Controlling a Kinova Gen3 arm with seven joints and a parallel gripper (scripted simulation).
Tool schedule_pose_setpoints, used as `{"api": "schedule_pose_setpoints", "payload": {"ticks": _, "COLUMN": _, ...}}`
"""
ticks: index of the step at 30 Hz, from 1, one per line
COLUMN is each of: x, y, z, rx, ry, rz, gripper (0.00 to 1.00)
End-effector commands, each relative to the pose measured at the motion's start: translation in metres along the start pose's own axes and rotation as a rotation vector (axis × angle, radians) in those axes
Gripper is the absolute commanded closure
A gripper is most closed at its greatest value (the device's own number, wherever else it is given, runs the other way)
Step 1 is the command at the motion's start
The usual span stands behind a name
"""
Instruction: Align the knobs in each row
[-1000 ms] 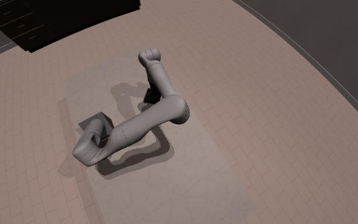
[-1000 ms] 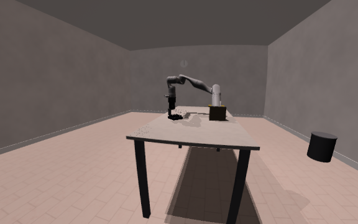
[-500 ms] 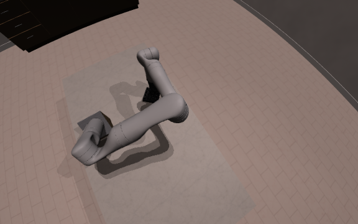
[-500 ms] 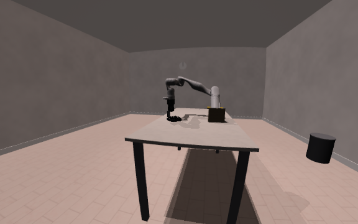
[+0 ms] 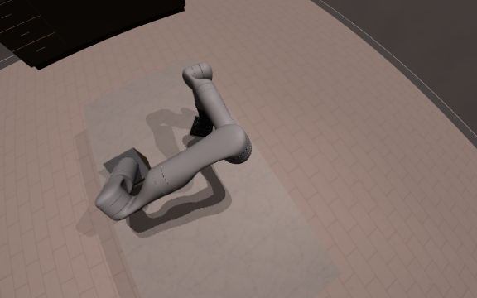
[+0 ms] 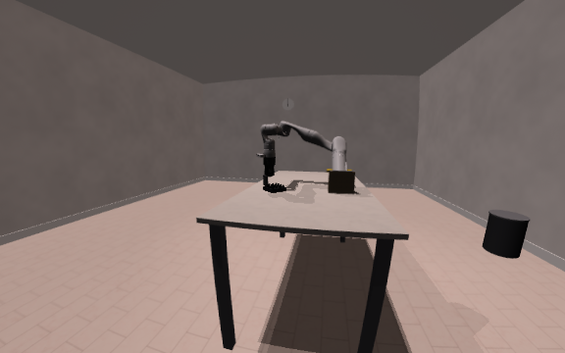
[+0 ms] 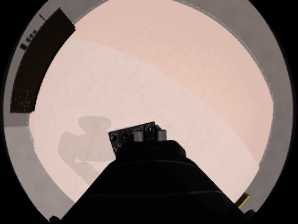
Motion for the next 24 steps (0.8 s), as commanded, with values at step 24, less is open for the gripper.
{"api": "schedule_pose_setpoints", "payload": {"ticks": 24, "x": -0.0011, "y": 0.0004, "z": 0.0000, "rx": 0.000, "ry": 0.000, "rz": 0.002, "gripper": 0.70}}
Point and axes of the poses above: the point where the finger pads meet when closed, its own x axis out along the fingers, its own z axis across the jaws, y = z × x, the point moved 10 cm from there along -x, back along the fingers, and after that the axes turned 2 degrees about -x, right-handed, at the moved point
